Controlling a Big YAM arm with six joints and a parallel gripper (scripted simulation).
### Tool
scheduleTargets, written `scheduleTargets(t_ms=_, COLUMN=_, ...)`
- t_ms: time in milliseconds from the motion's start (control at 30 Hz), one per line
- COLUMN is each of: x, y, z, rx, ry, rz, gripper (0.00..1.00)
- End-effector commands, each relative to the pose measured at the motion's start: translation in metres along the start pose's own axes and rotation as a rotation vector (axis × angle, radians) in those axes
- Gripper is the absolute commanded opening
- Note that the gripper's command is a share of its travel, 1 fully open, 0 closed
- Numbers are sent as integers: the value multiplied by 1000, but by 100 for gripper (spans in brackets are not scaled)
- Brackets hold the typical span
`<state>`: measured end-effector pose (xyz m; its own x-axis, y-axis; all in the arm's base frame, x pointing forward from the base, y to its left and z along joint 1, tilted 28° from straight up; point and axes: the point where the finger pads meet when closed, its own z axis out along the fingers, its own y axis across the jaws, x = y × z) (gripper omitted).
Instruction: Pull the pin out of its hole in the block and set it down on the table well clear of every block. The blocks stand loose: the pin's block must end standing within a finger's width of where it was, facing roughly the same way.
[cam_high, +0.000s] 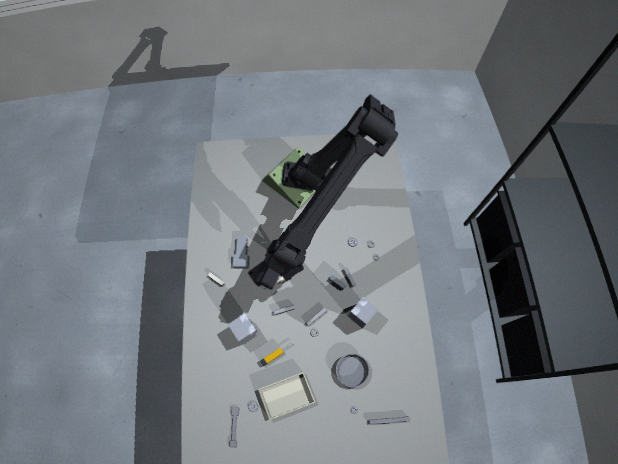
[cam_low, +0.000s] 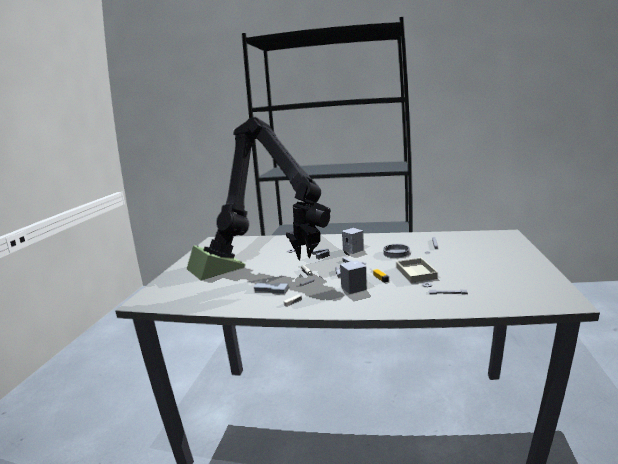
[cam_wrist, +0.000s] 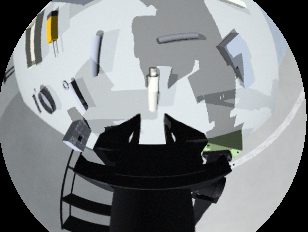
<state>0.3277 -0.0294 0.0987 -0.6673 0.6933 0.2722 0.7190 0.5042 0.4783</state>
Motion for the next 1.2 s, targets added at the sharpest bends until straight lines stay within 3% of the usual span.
scheduleTargets(t_ms=0, x=-13, y=17, z=-21, rx=-24, ry=-38, rz=-29, gripper=36)
scheduleTargets(t_ms=400, x=-13, y=17, z=-22, rx=-24, ry=-39, rz=-29, gripper=36)
scheduleTargets(t_ms=733, x=-11, y=20, z=-43, rx=-29, ry=-50, rz=-36, gripper=36)
scheduleTargets(t_ms=1167, x=-11, y=20, z=-48, rx=-30, ry=-53, rz=-37, gripper=36)
